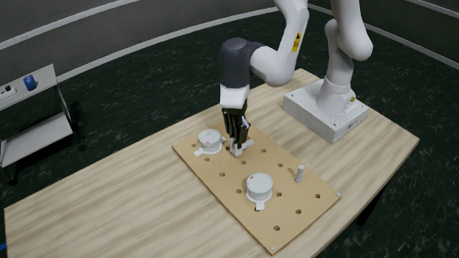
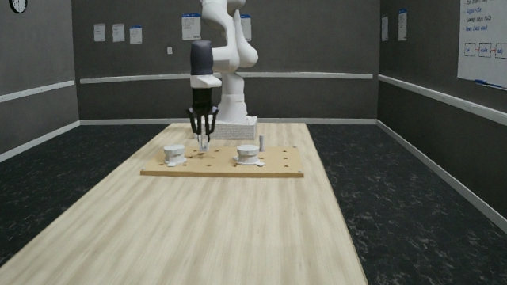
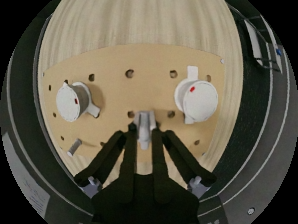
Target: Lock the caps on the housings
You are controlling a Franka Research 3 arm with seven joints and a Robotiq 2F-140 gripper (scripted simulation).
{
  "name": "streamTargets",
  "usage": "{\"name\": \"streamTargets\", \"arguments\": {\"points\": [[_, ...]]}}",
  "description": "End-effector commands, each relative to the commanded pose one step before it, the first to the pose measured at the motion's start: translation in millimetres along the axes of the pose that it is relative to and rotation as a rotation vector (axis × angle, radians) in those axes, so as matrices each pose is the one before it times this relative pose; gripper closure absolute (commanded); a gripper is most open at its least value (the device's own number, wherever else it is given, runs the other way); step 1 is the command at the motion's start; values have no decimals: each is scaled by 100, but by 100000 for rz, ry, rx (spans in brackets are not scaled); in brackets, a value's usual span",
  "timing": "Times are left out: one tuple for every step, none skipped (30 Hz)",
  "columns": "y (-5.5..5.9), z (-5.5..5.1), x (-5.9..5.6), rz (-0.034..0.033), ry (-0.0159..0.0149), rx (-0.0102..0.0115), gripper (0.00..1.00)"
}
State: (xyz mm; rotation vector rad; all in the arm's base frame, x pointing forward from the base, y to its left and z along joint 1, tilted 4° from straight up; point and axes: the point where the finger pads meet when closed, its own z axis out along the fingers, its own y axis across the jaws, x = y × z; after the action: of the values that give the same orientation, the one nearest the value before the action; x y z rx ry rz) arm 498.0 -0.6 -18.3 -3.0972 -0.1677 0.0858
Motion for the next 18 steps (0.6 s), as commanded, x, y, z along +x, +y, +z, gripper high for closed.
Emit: {"name": "streamTargets", "arguments": {"points": [[58,-738,-164,-552,-478,145,90],[0,-191,-1,0,0,0,90],[0,-195,0,0,0,0,90],[0,-198,0,0,0,0,90],[0,-201,0,0,0,0,90],[0,-205,0,0,0,0,90],[0,-207,-1,0,0,0,90],[0,-212,1,0,0,0,90],[0,-213,0,0,0,0,90],[0,-216,0,0,0,0,90],[0,0,0,0,0,0,90],[0,0,0,0,0,0,90],[0,-219,0,0,0,0,90],[0,-220,0,0,0,0,90],[0,-223,0,0,0,0,90],[0,-224,-1,0,0,0,90],[0,-227,1,0,0,0,90],[0,-227,0,0,0,0,90]]}}
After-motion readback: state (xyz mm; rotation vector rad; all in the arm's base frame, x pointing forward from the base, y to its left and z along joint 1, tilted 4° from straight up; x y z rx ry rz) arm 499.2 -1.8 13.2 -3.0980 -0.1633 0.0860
